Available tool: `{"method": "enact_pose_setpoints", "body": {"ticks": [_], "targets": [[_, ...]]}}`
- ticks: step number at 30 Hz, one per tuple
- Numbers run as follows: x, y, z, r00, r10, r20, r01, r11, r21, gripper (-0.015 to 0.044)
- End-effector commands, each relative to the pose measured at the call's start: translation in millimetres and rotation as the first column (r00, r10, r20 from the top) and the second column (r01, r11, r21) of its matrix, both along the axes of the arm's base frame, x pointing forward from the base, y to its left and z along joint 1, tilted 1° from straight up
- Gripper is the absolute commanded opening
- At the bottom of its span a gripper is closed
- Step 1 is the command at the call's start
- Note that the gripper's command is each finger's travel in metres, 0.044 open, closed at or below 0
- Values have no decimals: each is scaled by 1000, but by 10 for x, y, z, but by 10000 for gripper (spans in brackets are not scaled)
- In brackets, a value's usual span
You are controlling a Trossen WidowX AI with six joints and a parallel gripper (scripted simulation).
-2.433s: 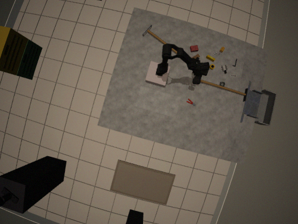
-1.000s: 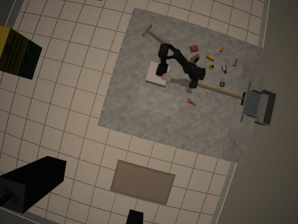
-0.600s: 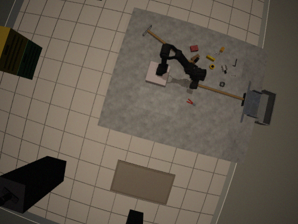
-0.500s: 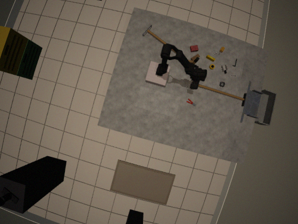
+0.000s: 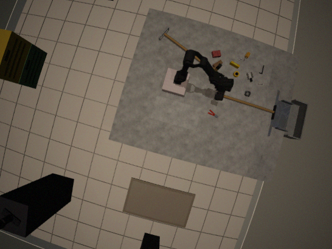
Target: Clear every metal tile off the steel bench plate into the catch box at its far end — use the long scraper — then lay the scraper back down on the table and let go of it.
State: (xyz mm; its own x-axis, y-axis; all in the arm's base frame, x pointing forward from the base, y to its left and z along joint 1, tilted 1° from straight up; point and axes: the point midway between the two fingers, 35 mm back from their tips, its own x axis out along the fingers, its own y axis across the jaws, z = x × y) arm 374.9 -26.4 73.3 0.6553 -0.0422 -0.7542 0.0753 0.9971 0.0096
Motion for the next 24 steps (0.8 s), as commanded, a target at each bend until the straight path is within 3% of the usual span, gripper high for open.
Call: {"method": "enact_pose_setpoints", "body": {"ticks": [1, 24], "targets": [[102, -7, 53, 1000, 2, 19, -2, 1000, -1, 0], [405, -25, 66, 1000, 0, 23, 0, 1000, -1, 0]]}}
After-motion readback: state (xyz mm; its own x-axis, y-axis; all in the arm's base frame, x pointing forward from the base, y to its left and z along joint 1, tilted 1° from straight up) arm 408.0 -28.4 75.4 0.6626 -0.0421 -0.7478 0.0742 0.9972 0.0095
